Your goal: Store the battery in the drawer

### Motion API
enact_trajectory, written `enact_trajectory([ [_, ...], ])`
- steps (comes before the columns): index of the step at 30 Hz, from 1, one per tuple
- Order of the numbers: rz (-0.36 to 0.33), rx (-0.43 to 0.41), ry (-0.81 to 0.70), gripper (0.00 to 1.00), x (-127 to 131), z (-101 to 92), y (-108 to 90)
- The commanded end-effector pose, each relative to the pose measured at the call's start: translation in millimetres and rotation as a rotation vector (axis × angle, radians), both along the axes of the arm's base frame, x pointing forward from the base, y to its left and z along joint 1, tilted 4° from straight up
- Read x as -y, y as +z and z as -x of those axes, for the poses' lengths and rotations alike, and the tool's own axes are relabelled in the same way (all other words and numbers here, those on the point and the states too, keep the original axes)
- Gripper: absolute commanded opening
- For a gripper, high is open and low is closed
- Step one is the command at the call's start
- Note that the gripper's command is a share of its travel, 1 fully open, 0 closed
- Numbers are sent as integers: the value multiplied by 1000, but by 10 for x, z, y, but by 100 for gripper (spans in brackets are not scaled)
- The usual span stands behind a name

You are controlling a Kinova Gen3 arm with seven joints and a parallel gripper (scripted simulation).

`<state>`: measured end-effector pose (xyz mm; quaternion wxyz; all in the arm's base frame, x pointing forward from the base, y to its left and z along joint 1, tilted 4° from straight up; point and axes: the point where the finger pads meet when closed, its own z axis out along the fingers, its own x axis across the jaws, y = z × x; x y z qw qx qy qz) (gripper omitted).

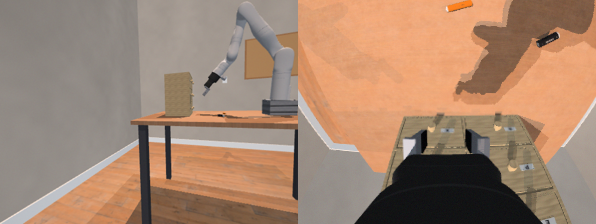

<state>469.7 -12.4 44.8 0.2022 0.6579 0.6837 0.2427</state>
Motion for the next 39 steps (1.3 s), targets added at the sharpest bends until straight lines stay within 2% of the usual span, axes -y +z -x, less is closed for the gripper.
enact_trajectory([
  [1, 3, 6, 1, 100, 4, -43, 70],
  [39, 17, -260, 12, 100, 23, 122, 331],
])
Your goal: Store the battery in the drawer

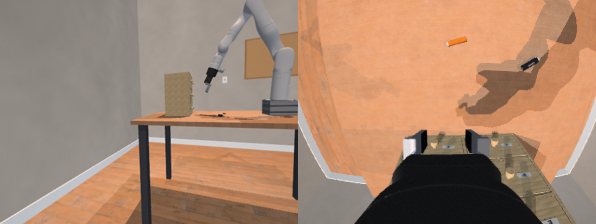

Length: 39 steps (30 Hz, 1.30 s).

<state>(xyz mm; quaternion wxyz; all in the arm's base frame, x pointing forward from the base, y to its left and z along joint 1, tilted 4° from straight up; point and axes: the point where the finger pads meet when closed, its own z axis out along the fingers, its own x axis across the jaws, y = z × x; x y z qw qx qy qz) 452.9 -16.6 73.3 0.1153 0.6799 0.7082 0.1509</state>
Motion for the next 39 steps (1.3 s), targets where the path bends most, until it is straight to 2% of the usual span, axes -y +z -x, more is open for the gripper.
enact_trajectory([
  [1, 2, -7, 5, 100, -18, -41, 54],
  [39, 15, -263, 16, 100, 0, 118, 307],
])
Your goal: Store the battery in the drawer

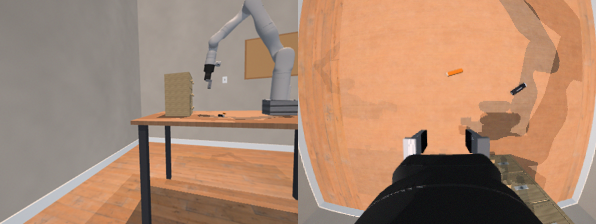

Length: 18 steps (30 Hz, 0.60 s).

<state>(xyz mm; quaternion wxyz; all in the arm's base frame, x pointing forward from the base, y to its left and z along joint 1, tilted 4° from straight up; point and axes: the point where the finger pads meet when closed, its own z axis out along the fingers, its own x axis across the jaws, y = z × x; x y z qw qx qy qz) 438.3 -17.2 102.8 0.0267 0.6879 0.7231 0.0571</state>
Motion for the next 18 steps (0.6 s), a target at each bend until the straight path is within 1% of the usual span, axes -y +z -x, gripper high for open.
enact_trajectory([
  [1, 1, -10, 2, 100, -5, -24, 19],
  [18, 5, -89, 5, 100, 1, 25, 96],
])
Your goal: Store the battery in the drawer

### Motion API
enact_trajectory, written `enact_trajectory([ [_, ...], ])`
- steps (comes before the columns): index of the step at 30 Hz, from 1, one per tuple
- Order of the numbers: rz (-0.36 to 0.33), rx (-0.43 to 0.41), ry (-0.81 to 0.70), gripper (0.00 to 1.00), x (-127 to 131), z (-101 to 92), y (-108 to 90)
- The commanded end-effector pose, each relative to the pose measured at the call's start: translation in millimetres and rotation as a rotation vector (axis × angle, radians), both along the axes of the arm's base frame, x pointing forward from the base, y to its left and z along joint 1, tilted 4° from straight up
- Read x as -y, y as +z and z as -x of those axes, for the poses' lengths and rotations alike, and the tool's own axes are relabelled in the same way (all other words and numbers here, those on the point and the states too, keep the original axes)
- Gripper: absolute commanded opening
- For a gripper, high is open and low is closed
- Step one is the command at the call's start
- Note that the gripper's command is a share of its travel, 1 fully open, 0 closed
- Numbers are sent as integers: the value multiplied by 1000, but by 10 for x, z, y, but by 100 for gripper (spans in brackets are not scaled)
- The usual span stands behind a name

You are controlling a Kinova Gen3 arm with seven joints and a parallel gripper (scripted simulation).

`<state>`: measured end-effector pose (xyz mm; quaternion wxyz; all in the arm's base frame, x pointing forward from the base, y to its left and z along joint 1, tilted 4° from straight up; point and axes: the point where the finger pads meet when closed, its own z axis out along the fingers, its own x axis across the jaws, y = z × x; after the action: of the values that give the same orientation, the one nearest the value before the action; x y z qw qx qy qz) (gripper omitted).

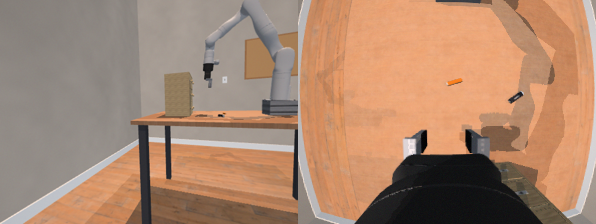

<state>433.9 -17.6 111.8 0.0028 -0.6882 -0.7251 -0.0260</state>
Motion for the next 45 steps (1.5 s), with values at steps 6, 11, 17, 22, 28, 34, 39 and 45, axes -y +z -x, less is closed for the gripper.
enact_trajectory([
  [6, 1, -19, 2, 100, -2, -9, 22],
  [11, 2, -36, 2, 100, -1, 2, 39],
  [17, 3, -53, 3, 100, 0, 12, 55],
  [22, 3, -62, 3, 100, 1, 17, 63],
  [28, 4, -70, 4, 100, 2, 22, 72],
  [34, 4, -76, 4, 100, 2, 26, 78],
  [39, 4, -78, 4, 100, 2, 28, 81],
  [45, 4, -80, 4, 100, 2, 29, 83],
])
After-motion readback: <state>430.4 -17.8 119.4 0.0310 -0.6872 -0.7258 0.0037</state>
